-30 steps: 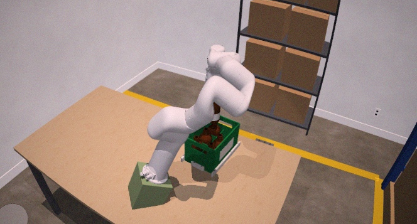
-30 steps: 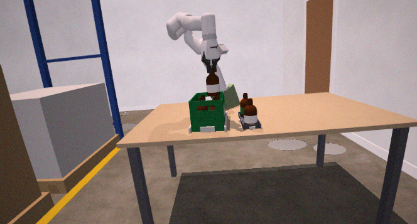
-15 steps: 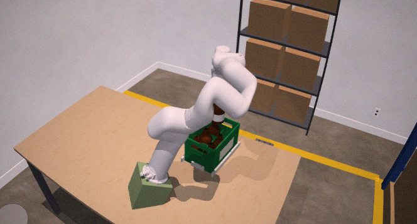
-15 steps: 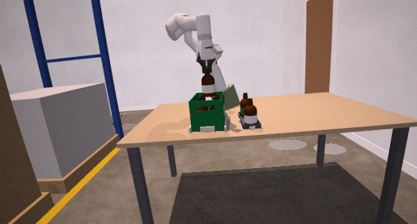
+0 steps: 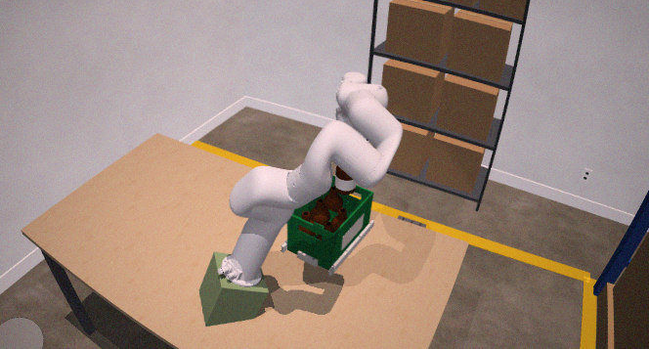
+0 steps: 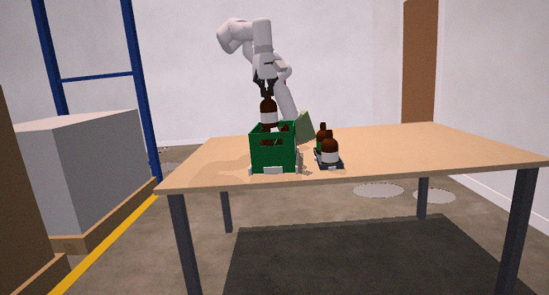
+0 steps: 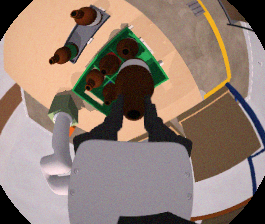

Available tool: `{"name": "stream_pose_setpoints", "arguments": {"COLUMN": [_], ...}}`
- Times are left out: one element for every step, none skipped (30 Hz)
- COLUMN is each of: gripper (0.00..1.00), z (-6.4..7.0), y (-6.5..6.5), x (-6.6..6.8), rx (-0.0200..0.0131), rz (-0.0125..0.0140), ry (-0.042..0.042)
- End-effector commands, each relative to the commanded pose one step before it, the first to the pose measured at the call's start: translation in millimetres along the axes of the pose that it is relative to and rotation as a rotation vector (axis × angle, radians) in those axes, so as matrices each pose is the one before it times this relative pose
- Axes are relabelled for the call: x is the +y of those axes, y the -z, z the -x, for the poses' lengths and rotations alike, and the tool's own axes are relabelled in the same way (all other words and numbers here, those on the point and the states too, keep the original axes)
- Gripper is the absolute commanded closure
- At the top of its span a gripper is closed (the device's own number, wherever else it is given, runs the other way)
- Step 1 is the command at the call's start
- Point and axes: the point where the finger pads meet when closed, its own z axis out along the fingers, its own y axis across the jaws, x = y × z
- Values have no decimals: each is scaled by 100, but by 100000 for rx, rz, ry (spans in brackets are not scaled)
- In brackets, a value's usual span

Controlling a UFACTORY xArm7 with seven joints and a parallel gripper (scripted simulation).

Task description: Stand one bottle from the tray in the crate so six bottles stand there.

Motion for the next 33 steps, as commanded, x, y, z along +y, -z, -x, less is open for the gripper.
{"name": "stream_pose_setpoints", "arguments": {"gripper": [100, 100, 100, 100, 100, 100, 100, 100, 100, 100, 100, 100, 100, 100, 100, 100, 100, 100, 100, 100, 100, 100, 100, 100, 100, 100, 100, 100, 100, 100, 100, 100, 100], "z": [166, 66, 65, 62, 61, 60, 59, 56, 55, 54, 53, 51, 0, 0, 49, 48, 46, 45, 43, 41, 40, 39, 37, 36, 34, 32, 31, 30, 28, 0, 0, 27, 26], "y": [160, 0, 0, 0, 0, 0, 0, 0, 0, 0, 0, 0, 0, 0, 0, 0, 0, 0, 0, 0, 0, 0, 0, 0, 0, 0, 0, 0, 0, 0, 0, 0, 0], "x": [542, 122, 119, 116, 113, 111, 108, 105, 102, 99, 96, 94, 0, 0, 91, 88, 85, 82, 80, 77, 74, 71, 68, 66, 63, 60, 58, 55, 52, 0, 0, 50, 47], "rx": [346, 0, 0, 0, 0, 0, 0, 0, 0, 0, 0, 0, 0, 0, 0, 0, 0, 0, 0, 0, 0, 0, 0, 0, 0, 0, 0, 0, 0, 0, 0, 0, 0], "rz": [221, 0, 0, 0, 0, 0, 0, 0, 0, 0, 0, 0, 0, 0, 0, 0, 0, 0, 0, 0, 0, 0, 0, 0, 0, 0, 0, 0, 0, 0, 0, 0, 0], "ry": [15, 0, 0, 0, 0, 0, 0, 0, 0, 0, 0, 0, 0, 0, 0, 0, 0, 0, 0, 0, 0, 0, 0, 0, 0, 0, 0, 0, 0, 0, 0, 0, 0]}}
